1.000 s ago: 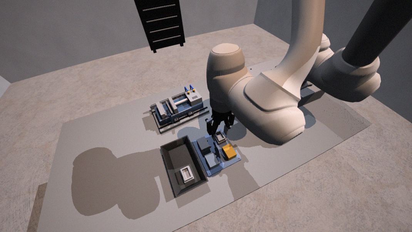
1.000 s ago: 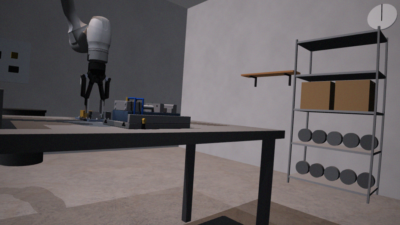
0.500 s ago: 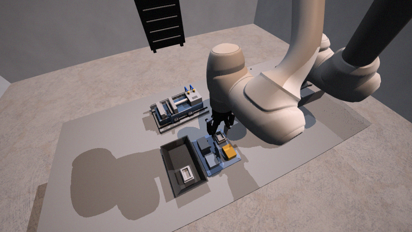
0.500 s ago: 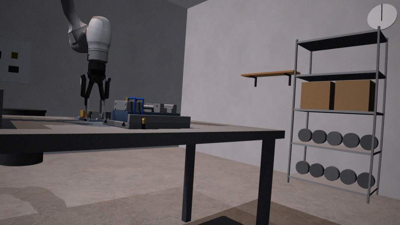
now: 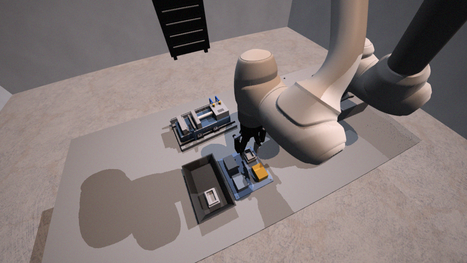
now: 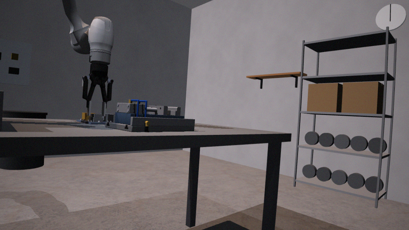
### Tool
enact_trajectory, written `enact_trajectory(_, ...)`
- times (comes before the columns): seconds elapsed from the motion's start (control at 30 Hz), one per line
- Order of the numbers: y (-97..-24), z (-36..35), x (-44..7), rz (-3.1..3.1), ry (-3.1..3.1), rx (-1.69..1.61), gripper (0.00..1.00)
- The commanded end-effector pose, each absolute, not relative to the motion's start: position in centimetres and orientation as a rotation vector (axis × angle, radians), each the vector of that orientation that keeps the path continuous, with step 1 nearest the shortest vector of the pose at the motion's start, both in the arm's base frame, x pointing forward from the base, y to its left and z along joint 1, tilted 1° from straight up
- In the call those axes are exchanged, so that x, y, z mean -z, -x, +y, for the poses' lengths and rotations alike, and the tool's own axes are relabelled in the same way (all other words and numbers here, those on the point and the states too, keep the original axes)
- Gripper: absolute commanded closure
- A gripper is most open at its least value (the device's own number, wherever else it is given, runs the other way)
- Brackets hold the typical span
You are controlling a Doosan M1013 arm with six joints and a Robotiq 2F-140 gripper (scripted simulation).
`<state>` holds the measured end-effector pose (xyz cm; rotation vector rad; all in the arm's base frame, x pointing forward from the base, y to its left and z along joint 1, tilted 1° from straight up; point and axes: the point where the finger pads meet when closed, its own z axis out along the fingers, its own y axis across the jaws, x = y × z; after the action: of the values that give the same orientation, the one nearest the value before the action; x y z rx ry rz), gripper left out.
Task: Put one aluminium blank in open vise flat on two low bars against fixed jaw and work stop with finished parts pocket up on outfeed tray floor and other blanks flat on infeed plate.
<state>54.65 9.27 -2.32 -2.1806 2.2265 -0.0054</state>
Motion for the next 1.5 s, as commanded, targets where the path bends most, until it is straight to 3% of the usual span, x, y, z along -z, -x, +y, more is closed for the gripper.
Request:
enact_trajectory(0.0, -54.65, 9.28, 2.31, 2.226, 2.180, 0.005, 0.60)
enact_trajectory(0.17, -54.65, 9.28, 2.31, 2.226, 2.180, 0.005, 0.60)
enact_trajectory(0.2, -54.65, 9.28, 2.31, 2.226, 2.180, 0.005, 1.00)
enact_trajectory(1.47, -54.65, 9.28, 2.31, 2.226, 2.180, 0.005, 1.00)
